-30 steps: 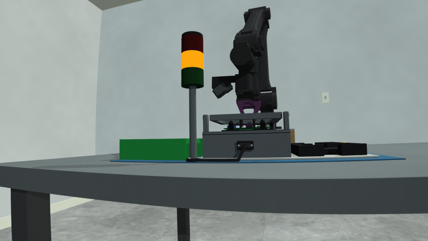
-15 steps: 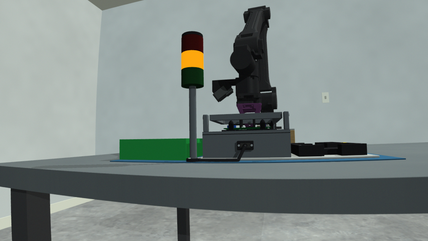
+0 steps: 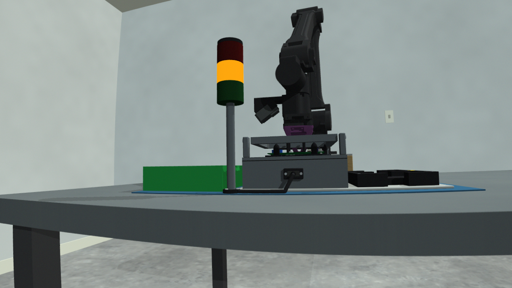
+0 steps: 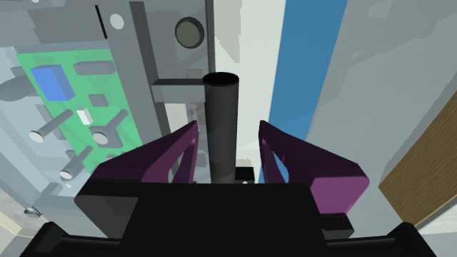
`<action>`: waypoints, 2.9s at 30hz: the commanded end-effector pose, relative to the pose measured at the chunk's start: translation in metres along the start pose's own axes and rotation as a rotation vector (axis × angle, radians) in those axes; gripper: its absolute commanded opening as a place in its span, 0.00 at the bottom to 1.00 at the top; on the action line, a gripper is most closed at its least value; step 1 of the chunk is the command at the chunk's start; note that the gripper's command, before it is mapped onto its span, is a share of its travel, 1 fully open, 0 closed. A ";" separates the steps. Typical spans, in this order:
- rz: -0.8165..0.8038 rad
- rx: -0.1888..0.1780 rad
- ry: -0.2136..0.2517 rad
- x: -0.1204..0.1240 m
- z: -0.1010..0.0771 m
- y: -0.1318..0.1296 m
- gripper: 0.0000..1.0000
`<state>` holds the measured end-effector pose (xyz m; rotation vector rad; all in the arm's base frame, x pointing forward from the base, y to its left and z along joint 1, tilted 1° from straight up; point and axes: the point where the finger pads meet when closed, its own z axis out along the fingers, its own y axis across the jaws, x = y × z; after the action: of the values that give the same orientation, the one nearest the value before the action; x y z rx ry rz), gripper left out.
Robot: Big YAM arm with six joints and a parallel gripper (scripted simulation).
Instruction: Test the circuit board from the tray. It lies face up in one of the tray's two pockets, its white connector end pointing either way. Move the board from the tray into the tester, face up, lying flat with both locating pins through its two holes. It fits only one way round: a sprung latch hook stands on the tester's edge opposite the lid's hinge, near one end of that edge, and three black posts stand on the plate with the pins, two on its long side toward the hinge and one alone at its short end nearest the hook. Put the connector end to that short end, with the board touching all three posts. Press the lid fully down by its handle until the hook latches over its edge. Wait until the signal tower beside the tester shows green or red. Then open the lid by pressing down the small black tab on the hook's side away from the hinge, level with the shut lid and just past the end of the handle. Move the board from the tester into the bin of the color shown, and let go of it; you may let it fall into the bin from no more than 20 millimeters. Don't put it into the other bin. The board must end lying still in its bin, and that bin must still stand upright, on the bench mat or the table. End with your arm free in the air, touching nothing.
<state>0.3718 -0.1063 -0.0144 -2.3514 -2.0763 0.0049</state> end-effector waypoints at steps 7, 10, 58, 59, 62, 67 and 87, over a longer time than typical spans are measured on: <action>-0.011 -0.044 -0.004 -0.002 0.012 0.032 0.48; -0.011 -0.044 -0.004 -0.002 0.012 0.032 0.48; -0.011 -0.025 -0.003 -0.002 -0.128 0.021 1.00; -0.011 -0.025 -0.003 -0.002 -0.128 0.021 1.00; -0.011 -0.028 -0.003 -0.002 -0.128 0.021 1.00; -0.011 -0.028 -0.003 -0.002 -0.128 0.021 1.00; -0.011 -0.028 -0.003 -0.002 -0.128 0.021 1.00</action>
<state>0.3782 -0.1077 0.0996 -2.3458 -2.0721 0.0088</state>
